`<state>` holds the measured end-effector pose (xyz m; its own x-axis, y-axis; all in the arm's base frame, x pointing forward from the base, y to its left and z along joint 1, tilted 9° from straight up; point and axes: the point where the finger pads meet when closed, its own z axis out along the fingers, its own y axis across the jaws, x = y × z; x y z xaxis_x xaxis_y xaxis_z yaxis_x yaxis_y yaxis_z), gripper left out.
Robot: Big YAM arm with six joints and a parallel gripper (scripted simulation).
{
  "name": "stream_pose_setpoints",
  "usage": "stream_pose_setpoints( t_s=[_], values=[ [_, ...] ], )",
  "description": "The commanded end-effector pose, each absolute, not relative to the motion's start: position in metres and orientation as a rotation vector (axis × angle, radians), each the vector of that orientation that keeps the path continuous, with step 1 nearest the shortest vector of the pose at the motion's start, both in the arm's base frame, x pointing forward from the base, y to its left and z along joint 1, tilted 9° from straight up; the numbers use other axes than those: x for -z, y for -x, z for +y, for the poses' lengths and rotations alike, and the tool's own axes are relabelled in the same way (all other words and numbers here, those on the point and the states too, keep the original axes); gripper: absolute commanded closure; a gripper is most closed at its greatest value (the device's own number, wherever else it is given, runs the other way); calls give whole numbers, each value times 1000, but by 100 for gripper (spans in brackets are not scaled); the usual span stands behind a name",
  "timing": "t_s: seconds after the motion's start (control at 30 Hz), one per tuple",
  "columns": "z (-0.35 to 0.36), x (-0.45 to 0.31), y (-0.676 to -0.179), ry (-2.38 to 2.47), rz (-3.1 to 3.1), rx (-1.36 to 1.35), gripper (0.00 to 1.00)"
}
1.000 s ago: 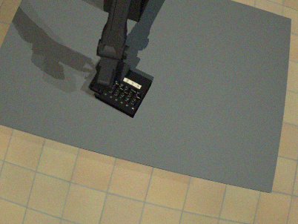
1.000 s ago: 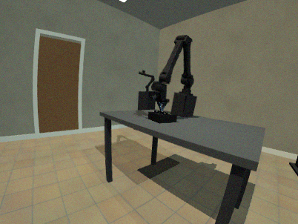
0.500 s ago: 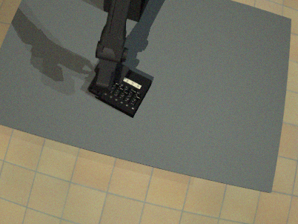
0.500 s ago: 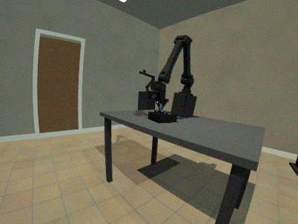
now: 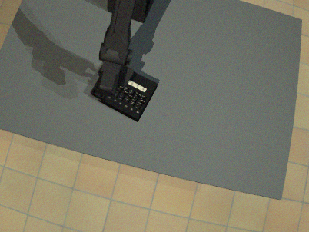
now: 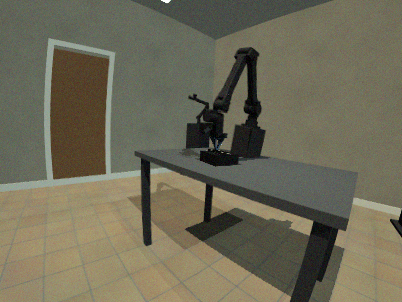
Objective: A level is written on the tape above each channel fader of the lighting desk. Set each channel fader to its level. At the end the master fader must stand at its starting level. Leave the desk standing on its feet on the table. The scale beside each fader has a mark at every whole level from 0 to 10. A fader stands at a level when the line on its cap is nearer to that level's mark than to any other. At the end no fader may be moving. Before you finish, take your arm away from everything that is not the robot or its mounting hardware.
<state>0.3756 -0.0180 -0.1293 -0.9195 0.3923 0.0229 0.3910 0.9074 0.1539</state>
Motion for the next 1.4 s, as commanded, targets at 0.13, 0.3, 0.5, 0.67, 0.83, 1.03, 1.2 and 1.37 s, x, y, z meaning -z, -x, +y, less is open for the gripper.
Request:
stream_pose_setpoints(
  t_s=[0.13,0.3,0.5,0.67,0.83,1.03,1.2,1.37],
  values=[
    [-25,123,-395,-626,3029,-244,100],
    [-26,125,-394,-630,3035,-244,100],
    [-26,121,-399,-620,3023,-245,100],
    [-27,124,-398,-628,3031,-244,100],
    [-27,124,-398,-626,3032,-244,100],
    [-27,124,-398,-626,3031,-244,100],
    [-27,124,-398,-626,3031,-244,100],
    [-27,125,-397,-628,3034,-244,100]
  ],
)
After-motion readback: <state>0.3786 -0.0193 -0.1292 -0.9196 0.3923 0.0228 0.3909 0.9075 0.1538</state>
